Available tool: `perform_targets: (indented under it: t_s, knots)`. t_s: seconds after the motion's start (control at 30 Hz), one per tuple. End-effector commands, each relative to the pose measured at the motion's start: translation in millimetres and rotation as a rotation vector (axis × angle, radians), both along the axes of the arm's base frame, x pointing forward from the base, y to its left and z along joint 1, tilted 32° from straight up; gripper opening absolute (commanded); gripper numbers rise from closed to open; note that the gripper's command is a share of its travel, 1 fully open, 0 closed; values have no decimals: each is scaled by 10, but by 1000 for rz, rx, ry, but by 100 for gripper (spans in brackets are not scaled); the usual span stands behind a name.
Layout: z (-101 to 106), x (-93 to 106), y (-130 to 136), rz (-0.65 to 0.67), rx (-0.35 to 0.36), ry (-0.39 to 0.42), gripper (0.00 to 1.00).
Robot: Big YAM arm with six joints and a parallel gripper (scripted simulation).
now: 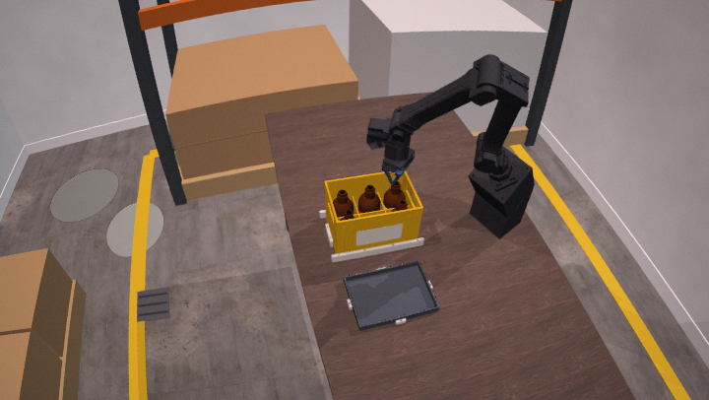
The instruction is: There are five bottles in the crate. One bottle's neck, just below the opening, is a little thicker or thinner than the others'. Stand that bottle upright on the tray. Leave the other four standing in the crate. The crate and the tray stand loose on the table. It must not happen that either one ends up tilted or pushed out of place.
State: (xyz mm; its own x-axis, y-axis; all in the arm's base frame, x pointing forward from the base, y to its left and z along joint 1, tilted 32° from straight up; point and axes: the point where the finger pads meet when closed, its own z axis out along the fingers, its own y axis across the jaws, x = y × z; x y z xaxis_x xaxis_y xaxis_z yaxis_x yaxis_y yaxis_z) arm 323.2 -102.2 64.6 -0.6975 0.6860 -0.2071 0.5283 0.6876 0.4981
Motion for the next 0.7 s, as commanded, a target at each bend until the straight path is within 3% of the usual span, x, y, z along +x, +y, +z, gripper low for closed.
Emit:
perform_targets:
  t_s: [0.0, 0.67]
  knots:
    - [46, 99, -106, -6, -8, -11, 61]
    - [-126, 54, 42, 4, 7, 11, 61]
